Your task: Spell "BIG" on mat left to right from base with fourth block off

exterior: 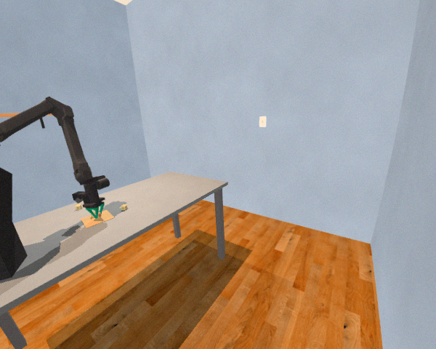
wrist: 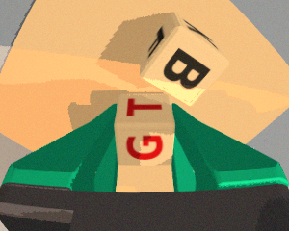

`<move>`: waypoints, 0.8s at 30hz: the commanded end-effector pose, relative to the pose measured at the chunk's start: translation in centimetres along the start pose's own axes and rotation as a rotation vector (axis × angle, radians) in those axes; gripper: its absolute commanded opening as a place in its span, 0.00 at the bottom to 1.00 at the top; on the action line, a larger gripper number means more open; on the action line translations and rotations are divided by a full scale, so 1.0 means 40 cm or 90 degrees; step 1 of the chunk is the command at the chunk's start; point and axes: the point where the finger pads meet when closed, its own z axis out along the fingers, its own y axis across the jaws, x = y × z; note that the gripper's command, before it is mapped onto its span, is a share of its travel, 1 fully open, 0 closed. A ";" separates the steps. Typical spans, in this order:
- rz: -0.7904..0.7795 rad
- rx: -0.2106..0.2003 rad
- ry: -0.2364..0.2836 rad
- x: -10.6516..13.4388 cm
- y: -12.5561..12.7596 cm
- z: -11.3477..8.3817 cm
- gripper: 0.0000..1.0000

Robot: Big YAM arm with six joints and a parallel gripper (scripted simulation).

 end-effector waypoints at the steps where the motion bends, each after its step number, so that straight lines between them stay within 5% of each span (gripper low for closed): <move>1: 0.003 0.011 0.007 0.016 -0.012 -0.064 0.20; 13: 0.000 0.015 0.008 0.016 -0.016 -0.257 0.20; 24: -0.003 0.007 0.004 0.011 -0.007 -0.248 0.20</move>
